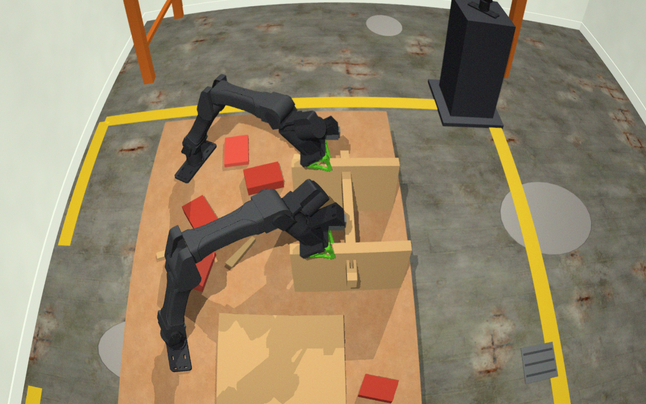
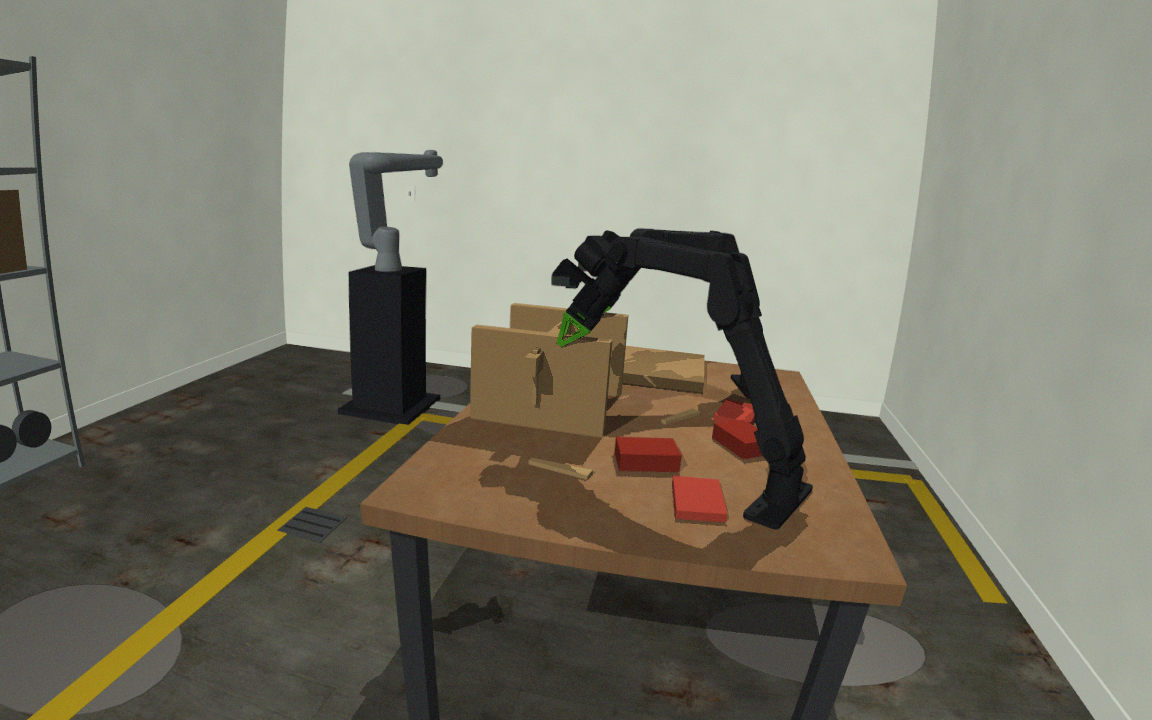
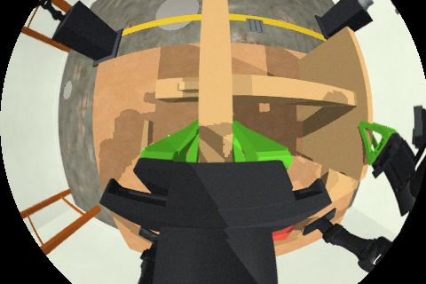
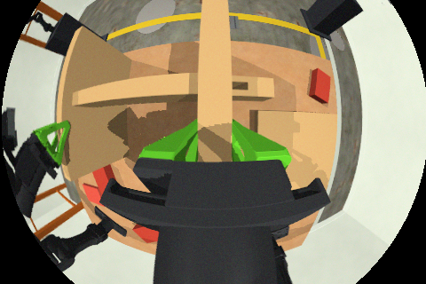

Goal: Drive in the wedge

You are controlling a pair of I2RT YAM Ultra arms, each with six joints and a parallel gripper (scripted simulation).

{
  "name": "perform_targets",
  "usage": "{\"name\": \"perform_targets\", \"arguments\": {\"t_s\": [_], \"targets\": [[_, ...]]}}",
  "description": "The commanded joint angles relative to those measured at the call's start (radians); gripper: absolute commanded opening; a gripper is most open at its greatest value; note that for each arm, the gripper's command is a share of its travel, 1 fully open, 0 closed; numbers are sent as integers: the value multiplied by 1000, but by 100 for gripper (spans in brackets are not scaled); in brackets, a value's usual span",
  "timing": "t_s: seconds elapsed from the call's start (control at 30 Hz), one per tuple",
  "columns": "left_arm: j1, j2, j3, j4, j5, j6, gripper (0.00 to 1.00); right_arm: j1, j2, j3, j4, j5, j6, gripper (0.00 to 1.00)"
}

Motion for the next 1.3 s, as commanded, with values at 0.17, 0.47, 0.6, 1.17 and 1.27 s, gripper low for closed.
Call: {"name": "perform_targets", "arguments": {"t_s": [0.17, 0.47, 0.6, 1.17, 1.27], "targets": [[2, -54, 29, 41, -20, 2, 0, -1, -24, -5, 12, 15, 2, 44], [2, -54, 29, 41, -20, 2, 0, -1, -24, -5, 10, 15, 2, 44], [2, -53, 29, 41, -20, 2, 0, -1, 15, 51, -20, 15, 1, 44], [2, -53, 29, 41, -20, 2, 0, -1, 34, 199, -167, 15, -2, 44], [2, -53, 29, 41, -20, 2, 0, -1, 58, 294, -235, 14, -4, 44]]}}
